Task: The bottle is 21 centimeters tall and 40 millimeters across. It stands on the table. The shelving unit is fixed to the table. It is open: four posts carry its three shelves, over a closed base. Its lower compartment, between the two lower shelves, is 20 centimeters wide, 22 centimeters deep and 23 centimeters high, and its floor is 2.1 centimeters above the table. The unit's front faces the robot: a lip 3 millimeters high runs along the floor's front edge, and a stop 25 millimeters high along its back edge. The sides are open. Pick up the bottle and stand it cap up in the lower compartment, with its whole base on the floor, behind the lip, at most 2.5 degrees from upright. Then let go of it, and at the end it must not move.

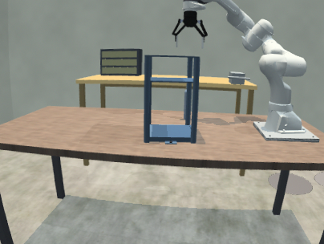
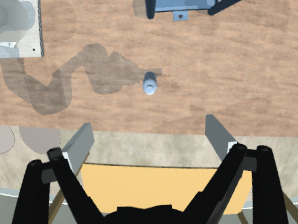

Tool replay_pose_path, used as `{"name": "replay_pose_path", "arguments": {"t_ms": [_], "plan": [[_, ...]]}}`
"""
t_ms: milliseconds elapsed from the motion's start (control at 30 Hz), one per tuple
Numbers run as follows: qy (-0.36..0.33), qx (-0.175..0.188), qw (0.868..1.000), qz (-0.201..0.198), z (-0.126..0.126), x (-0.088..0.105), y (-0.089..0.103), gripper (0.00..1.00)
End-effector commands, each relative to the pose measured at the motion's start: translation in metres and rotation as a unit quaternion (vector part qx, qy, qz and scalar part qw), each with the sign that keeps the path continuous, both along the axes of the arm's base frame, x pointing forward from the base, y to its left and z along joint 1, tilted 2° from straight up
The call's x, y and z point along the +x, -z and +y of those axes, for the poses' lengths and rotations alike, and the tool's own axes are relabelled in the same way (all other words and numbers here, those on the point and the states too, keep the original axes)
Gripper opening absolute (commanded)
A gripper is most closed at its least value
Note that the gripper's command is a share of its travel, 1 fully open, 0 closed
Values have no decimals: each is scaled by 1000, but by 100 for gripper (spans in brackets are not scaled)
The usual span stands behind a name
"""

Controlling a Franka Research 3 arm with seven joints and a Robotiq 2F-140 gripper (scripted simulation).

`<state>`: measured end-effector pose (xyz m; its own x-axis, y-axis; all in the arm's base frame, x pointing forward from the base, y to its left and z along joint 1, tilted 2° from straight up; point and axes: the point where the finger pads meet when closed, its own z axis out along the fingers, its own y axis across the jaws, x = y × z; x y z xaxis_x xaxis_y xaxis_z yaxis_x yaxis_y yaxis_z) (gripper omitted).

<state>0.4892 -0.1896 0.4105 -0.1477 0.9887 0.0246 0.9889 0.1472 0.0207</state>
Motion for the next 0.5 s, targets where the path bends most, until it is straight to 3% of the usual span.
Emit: {"name": "replay_pose_path", "arguments": {"t_ms": [0,200,233,467], "plan": [[-4,-1,1000,0,-1,0,0,100],[-4,-1,1000,0,-1,0,0,100],[-4,-1,1000,0,-1,0,0,35],[27,-2,1000,-1,-6,-11,-15,35]]}}
